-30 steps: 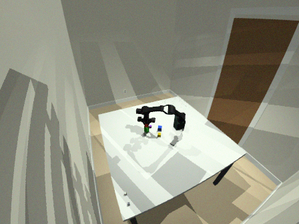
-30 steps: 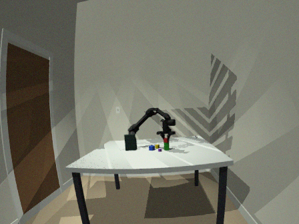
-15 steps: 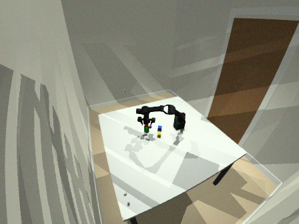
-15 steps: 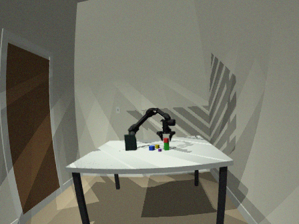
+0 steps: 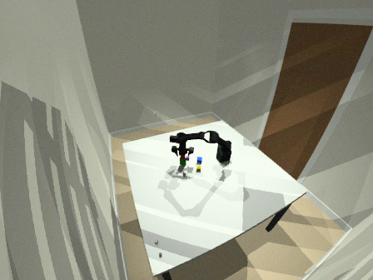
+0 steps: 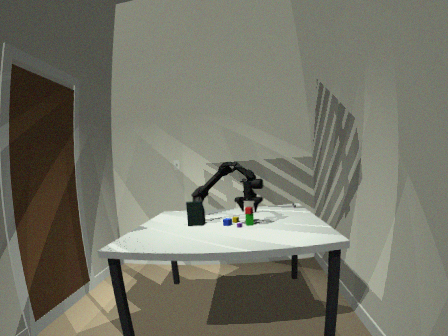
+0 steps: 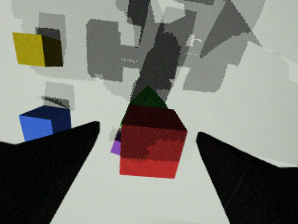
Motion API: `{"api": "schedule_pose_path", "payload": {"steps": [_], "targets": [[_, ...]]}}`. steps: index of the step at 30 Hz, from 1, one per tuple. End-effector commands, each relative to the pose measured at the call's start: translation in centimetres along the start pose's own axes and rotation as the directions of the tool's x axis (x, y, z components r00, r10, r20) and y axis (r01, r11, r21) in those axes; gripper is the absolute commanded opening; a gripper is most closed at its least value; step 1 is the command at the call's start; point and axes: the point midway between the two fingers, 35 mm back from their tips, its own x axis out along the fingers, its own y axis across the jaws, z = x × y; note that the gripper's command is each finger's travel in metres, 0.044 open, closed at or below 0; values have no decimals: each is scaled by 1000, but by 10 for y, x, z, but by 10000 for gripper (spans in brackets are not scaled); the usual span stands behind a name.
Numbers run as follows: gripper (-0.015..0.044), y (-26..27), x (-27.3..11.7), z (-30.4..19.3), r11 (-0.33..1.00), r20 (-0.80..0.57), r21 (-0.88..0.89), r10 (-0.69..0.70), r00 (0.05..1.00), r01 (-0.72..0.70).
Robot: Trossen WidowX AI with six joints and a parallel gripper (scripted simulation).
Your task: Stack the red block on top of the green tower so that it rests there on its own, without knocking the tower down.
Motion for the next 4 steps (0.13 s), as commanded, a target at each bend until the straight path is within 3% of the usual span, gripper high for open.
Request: {"api": "schedule_pose_path", "payload": {"steps": [1, 4], "targets": [[440, 0, 0, 0, 1000, 0, -1, -1, 1000, 1], [440, 0, 0, 0, 1000, 0, -1, -1, 1000, 1]]}}
